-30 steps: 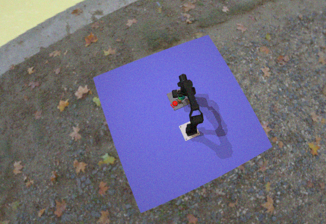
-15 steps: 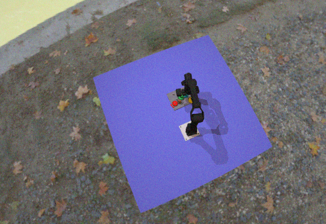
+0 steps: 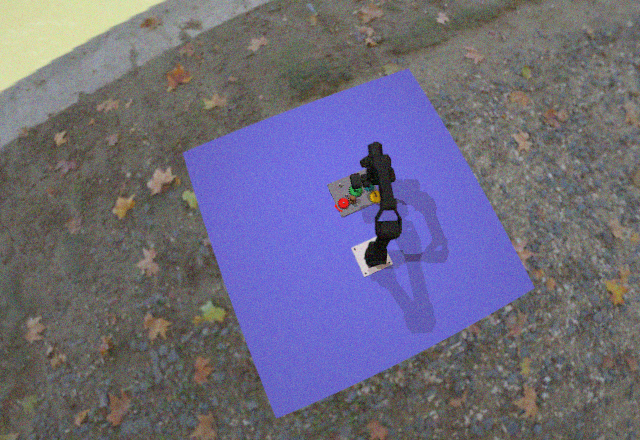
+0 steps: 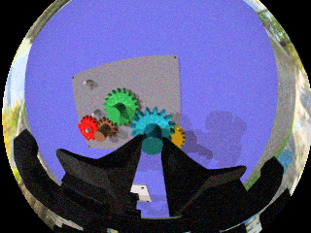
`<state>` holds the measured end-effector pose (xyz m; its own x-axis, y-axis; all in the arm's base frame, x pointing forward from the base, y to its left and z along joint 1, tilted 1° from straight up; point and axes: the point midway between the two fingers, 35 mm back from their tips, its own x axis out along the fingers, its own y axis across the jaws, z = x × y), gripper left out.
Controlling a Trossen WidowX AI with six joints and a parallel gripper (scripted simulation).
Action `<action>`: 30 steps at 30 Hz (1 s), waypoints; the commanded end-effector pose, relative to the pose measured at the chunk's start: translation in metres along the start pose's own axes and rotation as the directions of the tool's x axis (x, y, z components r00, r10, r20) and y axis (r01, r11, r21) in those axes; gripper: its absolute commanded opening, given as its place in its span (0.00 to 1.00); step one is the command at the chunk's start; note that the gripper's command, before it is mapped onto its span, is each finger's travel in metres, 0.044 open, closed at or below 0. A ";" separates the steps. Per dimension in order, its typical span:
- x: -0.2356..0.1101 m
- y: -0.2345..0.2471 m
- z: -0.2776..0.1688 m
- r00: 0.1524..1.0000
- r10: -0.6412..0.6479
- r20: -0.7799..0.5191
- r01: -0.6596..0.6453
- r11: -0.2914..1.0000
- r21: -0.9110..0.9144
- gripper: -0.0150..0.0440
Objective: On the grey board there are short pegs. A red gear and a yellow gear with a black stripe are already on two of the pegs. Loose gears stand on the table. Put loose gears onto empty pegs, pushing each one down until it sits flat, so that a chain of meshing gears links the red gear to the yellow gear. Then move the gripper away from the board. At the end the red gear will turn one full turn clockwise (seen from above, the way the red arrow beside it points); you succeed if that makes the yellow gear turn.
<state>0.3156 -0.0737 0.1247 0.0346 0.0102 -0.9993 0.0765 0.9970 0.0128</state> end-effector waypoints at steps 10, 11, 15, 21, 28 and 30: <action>-0.001 0.000 0.001 1.000 0.005 0.002 -0.004 0.949 -0.316 0.25; -0.001 0.000 0.001 1.000 0.005 0.002 -0.004 0.939 -0.343 0.25; -0.001 0.000 0.001 1.000 0.005 0.002 -0.004 0.893 -0.451 0.25; -0.001 0.000 0.001 1.000 0.005 0.002 -0.003 0.800 -0.600 0.25; -0.002 0.000 0.000 1.000 0.005 0.001 -0.002 0.661 -0.750 0.25; -0.002 0.000 0.000 1.000 0.005 0.001 -0.002 0.621 -0.784 0.25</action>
<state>0.3160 -0.0744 0.1261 0.0365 0.0101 -0.9993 -0.6669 0.7450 -0.0168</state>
